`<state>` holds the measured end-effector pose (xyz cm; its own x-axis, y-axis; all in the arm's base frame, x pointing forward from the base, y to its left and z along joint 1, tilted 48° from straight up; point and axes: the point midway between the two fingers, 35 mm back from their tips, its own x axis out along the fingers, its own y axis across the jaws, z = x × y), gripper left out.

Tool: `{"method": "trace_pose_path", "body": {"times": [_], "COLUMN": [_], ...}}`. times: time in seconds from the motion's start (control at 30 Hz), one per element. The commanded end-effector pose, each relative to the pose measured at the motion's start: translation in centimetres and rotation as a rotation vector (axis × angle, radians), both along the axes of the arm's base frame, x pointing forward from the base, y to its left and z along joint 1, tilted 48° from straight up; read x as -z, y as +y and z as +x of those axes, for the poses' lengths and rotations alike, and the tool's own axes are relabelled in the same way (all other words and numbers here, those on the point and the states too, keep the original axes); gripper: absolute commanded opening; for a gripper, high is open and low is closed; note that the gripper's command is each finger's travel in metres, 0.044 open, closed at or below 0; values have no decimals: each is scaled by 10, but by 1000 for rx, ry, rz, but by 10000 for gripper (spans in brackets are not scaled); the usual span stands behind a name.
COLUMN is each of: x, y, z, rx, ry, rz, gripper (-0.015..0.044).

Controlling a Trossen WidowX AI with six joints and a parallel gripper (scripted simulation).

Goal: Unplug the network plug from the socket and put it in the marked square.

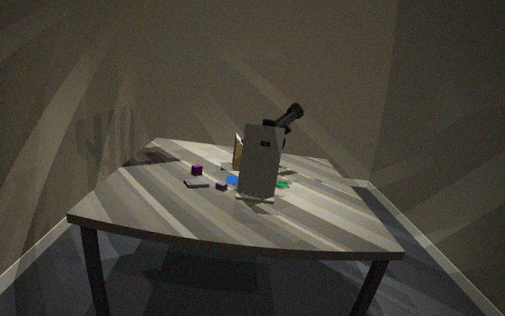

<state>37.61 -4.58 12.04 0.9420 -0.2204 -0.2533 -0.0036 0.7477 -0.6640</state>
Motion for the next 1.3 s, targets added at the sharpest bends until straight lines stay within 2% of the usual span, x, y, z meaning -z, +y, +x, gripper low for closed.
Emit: {"method": "trace_pose_path", "body": {"times": [0.0,1.27], "x": [0,-3], "y": [0,3], "z": [-3,-20], "rx": [0,0], "ry": [2,3], "rz": [0,1], "gripper": [0,0]}}
